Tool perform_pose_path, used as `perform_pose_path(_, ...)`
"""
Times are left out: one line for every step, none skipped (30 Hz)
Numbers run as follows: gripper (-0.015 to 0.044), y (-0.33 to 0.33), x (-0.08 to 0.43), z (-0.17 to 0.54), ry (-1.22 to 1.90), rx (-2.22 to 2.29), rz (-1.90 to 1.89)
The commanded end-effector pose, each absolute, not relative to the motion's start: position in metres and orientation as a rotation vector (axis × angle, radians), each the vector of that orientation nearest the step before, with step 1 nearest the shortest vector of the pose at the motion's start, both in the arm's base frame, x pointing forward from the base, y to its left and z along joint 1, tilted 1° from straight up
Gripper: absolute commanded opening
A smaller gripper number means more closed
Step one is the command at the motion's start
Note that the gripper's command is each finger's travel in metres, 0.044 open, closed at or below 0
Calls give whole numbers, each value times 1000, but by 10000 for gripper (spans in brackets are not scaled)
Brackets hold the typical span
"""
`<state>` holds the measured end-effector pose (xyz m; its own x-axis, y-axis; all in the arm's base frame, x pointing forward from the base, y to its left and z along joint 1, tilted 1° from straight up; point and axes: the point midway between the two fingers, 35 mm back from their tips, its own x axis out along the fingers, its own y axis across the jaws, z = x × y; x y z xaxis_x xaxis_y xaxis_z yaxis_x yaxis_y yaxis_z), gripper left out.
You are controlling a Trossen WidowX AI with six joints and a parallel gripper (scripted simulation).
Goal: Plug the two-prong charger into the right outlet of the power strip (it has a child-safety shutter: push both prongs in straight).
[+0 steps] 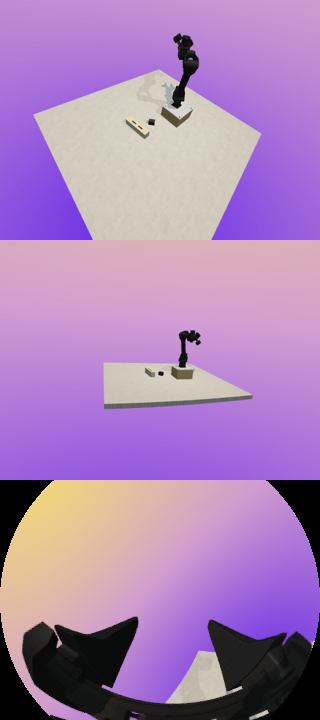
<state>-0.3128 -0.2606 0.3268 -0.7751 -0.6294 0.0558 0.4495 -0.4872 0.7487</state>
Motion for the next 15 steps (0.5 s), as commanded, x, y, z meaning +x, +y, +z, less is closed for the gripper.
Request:
perform_pose_path(426, -261, -312, 326, -1042, 302, -2251)
perform_pose_path(440, -263, -311, 325, -1037, 309, -2248)
perform_pose_path(440, -267, -308, 323, -1029, 321, -2242)
perform_pose_path(440, -271, -305, 321, -1019, 336, -2236)
perform_pose_path(440, -275, -302, 319, -1008, 350, -2230)
perform_pose_path(440, -279, -299, 317, -998, 364, -2223)
perform_pose_path(440, -282, -296, 314, -988, 378, -2217)
perform_pose_path(440, -286, -292, 312, -977, 392, -2210)
perform_pose_path(440, -290, -289, 310, -967, 406, -2204)
perform_pose_path(440, -294, -286, 307, -956, 420, -2197)
perform_pose_path(440, -297, -282, 306, -940, 428, -2190)
perform_pose_path(440, -300, -278, 304, -923, 436, -2182)
perform_pose_path(440, -304, -274, 303, -907, 444, -2174)
perform_pose_path(440, -307, -271, 302, -891, 451, -2166)
perform_pose_path(440, -310, -267, 300, -874, 459, -2158)
